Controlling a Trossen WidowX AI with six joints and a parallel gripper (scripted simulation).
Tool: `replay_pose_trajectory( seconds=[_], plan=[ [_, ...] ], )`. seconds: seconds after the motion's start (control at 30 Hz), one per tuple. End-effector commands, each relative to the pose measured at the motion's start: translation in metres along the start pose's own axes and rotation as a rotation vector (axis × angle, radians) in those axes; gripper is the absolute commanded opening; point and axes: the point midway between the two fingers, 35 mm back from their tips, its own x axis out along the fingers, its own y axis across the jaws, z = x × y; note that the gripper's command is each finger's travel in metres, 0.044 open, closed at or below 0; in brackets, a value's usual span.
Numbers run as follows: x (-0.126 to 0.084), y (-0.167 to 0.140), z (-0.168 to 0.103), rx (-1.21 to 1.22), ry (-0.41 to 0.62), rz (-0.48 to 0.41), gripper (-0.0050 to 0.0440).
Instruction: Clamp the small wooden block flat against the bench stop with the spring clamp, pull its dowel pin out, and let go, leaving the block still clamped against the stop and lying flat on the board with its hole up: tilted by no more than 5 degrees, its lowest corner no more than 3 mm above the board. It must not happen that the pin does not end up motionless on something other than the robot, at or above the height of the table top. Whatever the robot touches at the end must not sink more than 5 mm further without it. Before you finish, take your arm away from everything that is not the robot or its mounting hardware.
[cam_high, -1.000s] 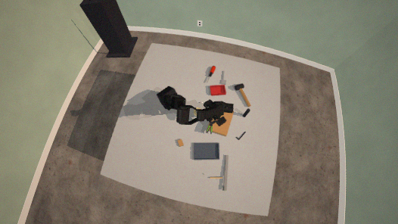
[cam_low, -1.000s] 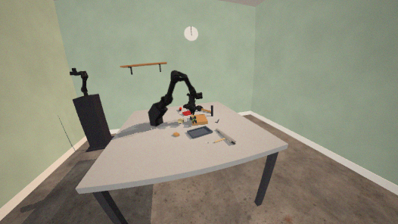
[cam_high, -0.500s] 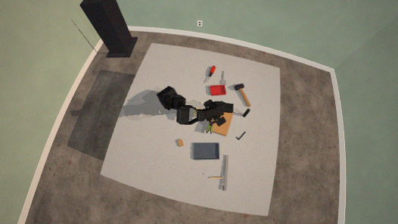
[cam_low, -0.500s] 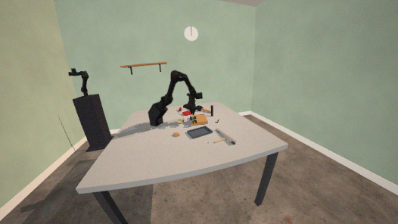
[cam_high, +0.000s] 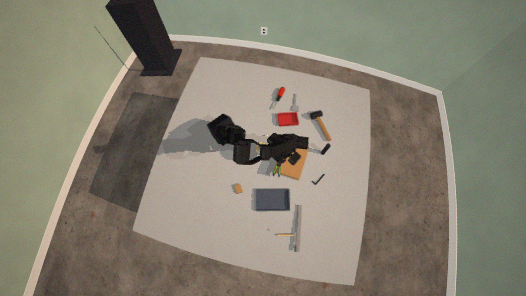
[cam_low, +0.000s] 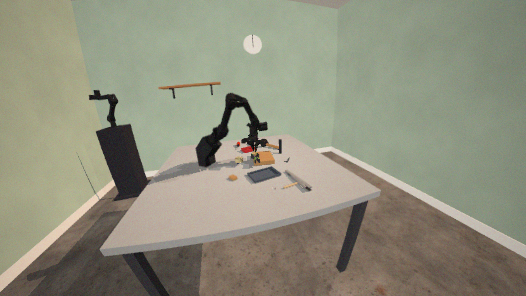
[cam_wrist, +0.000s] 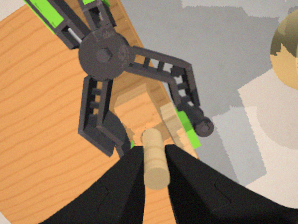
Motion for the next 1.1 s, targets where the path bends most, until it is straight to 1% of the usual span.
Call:
replay_pose_trajectory(
  seconds=[0.0, 0.4, 0.47, 0.9, 1.07],
  plan=[
    [-0.0013, 0.0006, -0.0005, -0.089, 0.001, 0.002, 0.0],
    [-0.0016, 0.0006, -0.0005, -0.456, 0.001, 0.002, 0.0],
    [-0.0016, 0.0006, -0.0005, -0.456, 0.001, 0.002, 0.0],
    [-0.002, 0.0006, -0.0005, -0.881, 0.001, 0.002, 0.0],
    [-0.0022, 0.0006, -0.0004, -0.969, 0.0, 0.002, 0.0]
  ],
)
